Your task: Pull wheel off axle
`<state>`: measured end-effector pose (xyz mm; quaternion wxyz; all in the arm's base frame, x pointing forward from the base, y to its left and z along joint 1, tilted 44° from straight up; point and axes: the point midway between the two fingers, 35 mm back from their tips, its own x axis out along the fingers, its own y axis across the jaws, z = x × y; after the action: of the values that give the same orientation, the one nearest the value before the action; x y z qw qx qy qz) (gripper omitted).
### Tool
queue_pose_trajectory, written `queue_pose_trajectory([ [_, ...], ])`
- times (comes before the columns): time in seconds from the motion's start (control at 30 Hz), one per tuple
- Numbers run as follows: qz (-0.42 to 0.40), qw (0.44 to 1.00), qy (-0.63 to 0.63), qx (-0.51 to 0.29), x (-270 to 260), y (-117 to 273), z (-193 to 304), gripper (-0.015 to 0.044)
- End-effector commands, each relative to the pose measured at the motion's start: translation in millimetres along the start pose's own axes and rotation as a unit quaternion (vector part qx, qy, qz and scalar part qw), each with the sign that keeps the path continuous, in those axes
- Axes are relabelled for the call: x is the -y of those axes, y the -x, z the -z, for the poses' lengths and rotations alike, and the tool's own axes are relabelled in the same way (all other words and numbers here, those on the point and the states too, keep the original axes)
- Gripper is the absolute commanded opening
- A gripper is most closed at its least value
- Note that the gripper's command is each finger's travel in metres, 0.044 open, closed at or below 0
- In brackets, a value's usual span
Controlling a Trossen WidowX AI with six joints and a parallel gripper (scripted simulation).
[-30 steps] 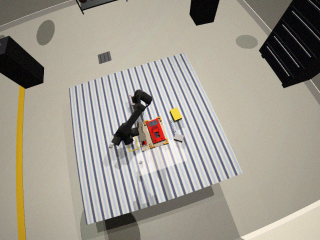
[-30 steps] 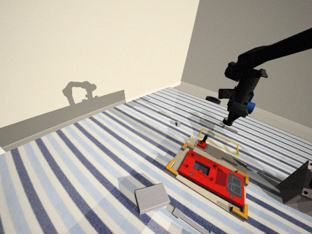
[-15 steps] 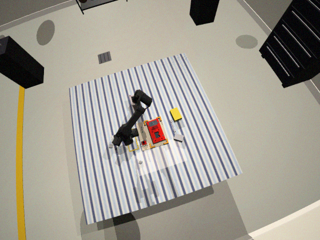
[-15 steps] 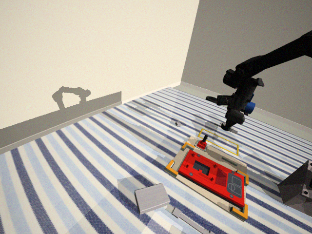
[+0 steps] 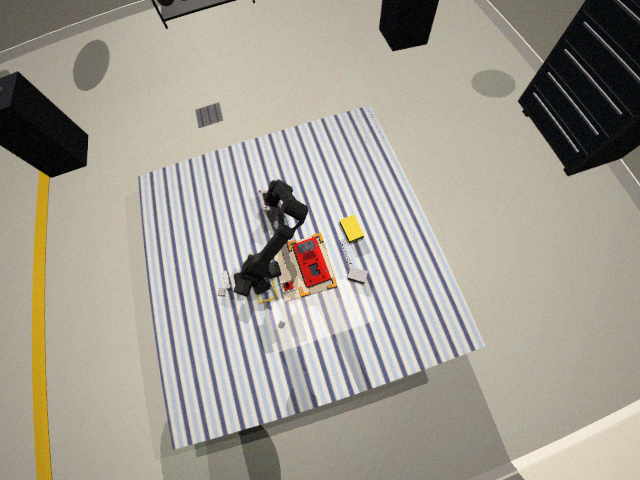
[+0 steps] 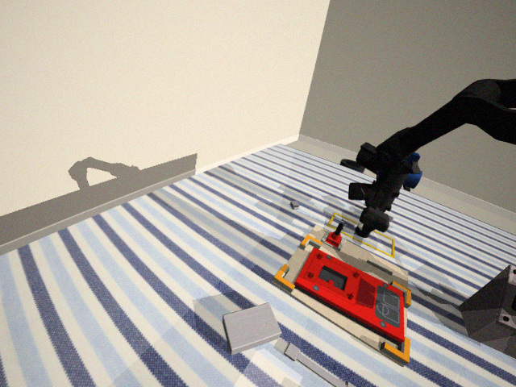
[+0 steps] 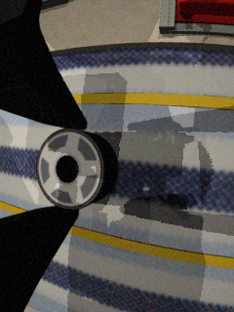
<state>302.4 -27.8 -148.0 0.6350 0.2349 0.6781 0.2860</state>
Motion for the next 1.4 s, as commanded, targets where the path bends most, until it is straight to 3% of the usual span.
queue_pose_trajectory([
  [0.0,-0.001,1.0,0.0,-0.002,0,0,1,0.0105],
  [0.23,-0.001,1.0,0.0,-0.002,0,2,0,0.0289],
  [0.43,0.0,1.0,-0.001,0.002,1,53,0,0.03],
  [0.53,0.0,1.0,-0.001,0.002,0,60,1,0.03],
  [0.73,0.002,1.0,-0.003,0.002,-20,90,52,0.044],
  [0.87,0.0,1.0,-0.003,0.0,-34,105,82,0.044],
  [1.37,0.0,1.0,-0.003,0.0,-34,105,82,0.044],
])
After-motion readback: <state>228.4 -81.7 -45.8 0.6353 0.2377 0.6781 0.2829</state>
